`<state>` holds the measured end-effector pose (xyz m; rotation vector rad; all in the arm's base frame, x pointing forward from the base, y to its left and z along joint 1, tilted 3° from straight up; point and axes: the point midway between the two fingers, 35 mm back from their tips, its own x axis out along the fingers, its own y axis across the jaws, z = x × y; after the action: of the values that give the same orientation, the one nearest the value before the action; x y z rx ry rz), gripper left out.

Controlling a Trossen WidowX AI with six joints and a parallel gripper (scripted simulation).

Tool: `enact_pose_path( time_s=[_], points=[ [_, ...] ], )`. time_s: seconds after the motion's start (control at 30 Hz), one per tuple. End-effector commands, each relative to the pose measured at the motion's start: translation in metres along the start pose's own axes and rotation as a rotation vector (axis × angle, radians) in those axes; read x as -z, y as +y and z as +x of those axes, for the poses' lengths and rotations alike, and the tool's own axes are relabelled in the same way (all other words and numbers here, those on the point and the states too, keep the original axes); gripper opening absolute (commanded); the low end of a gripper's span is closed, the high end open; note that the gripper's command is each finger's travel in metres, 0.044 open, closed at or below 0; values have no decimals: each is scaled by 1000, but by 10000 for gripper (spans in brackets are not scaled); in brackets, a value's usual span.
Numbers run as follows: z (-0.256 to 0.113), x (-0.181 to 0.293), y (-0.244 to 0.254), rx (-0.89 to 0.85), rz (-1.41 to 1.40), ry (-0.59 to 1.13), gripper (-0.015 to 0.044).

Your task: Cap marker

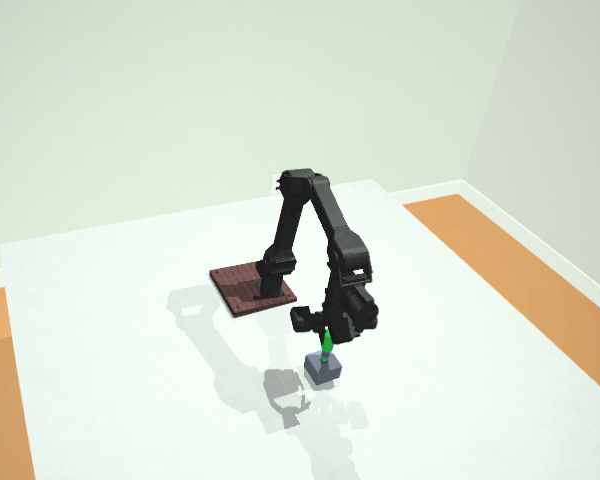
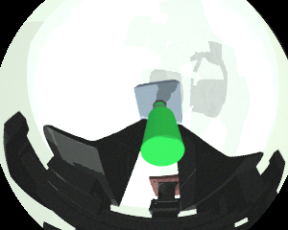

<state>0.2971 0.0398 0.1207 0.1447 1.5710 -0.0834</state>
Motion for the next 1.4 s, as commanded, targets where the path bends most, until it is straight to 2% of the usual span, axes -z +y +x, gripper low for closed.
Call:
enact_pose_path(
  time_s=[0.0, 0.57, 1.13, 1.27, 1.37],
  points=[
    [8, 0, 1, -4, 4, 1, 0],
    [20, 1, 0, -4, 4, 1, 0],
    [19, 2, 0, -1, 0, 2, 440],
    [11, 1, 0, -1, 0, 2, 440],
    [-24, -1, 0, -1, 0, 2, 440]
  ],
)
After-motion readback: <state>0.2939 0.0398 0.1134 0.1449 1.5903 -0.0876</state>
